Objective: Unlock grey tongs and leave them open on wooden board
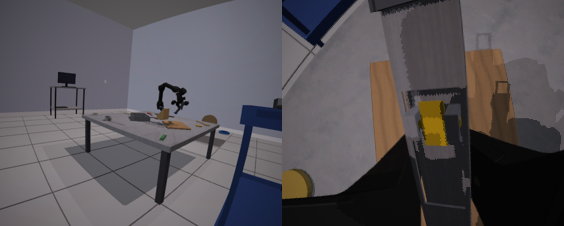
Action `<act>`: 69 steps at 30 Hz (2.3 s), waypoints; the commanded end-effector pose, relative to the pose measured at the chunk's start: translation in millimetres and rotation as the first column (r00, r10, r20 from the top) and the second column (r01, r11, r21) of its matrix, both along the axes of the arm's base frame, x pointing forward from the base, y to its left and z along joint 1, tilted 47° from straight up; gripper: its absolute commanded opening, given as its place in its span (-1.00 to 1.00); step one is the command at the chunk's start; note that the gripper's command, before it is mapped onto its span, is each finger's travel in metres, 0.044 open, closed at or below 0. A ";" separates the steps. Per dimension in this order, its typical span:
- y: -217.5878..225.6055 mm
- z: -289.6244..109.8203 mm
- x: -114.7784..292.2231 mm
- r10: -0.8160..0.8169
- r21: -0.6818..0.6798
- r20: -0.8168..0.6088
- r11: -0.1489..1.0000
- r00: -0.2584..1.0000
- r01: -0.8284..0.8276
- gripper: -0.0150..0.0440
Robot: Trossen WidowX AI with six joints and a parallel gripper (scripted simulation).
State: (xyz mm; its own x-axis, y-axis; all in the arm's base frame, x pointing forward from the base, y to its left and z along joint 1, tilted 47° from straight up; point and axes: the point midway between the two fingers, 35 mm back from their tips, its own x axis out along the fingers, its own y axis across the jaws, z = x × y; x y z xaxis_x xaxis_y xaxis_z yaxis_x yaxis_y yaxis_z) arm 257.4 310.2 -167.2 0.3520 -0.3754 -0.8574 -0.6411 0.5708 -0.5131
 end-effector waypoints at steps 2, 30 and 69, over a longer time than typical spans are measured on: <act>6.3 5.5 -1.1 0.051 0.048 0.049 0.997 0.997 -0.054 -1.00; 13.0 44.2 -16.6 0.212 0.236 0.320 0.926 0.923 -0.294 -1.00; 2.5 79.3 -31.0 0.237 0.299 0.476 0.862 0.847 -0.410 -1.00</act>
